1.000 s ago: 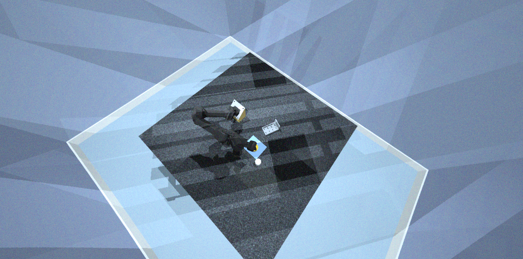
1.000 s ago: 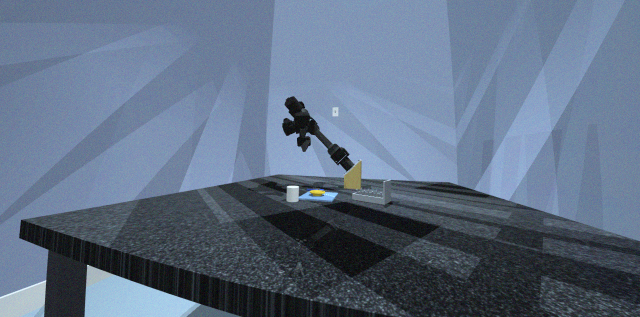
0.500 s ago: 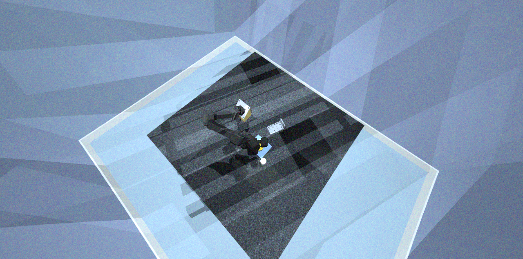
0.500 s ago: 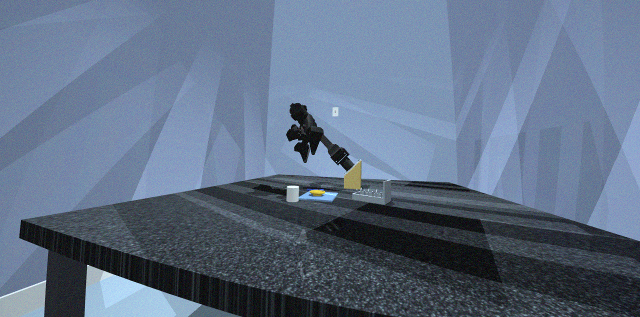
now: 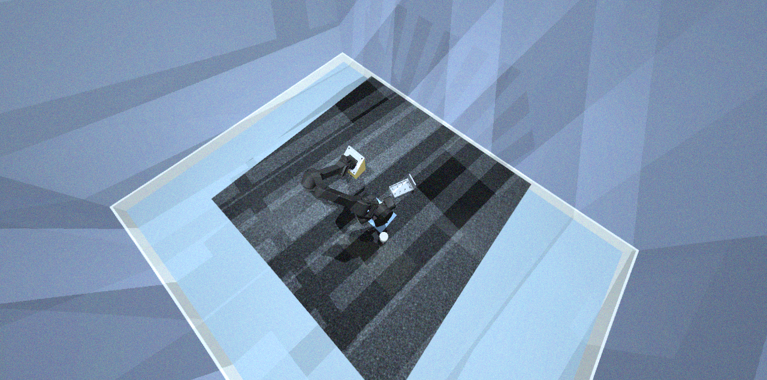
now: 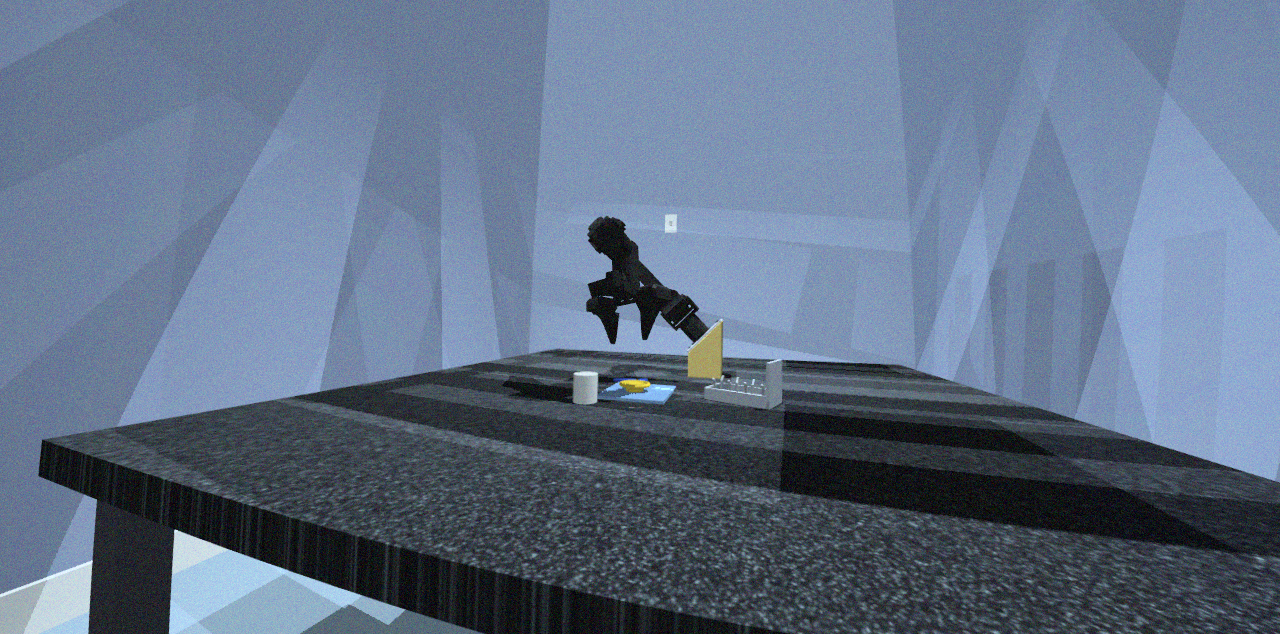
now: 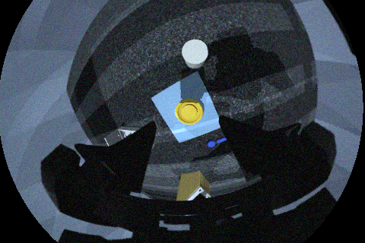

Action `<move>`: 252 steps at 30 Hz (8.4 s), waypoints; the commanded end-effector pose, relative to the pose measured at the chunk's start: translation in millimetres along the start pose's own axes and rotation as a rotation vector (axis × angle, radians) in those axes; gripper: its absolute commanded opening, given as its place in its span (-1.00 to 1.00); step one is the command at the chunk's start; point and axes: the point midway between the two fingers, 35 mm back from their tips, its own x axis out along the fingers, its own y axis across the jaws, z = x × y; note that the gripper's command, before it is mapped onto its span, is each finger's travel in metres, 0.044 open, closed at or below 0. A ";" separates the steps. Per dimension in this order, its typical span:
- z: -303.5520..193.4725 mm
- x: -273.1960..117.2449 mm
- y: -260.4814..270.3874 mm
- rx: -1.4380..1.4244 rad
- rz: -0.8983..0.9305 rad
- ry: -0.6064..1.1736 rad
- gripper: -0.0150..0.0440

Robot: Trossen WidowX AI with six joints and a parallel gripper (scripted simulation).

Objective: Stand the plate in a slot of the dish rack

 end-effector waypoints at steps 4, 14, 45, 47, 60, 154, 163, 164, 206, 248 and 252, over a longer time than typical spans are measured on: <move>-10.1 21.7 4.6 -0.219 -0.088 0.071 0.86; -18.1 36.0 5.8 -0.386 -0.144 0.126 0.86; -21.8 78.0 -1.3 -0.387 -0.144 0.127 0.86; -22.2 81.1 -2.1 -0.387 -0.144 0.127 0.86; -24.4 93.9 -6.1 -0.387 -0.147 0.126 0.70; -115.9 -37.0 107.5 -0.208 -0.029 0.298 -0.49; -124.6 -14.4 109.7 -0.346 0.118 0.404 -0.49; -125.5 -12.1 110.0 -0.360 0.137 0.413 -0.49; -134.2 53.6 120.0 -0.893 0.990 0.123 -0.49; -115.7 69.8 91.7 -1.258 1.052 -0.917 -0.49; -115.7 69.8 91.7 -1.258 1.052 -0.917 -0.49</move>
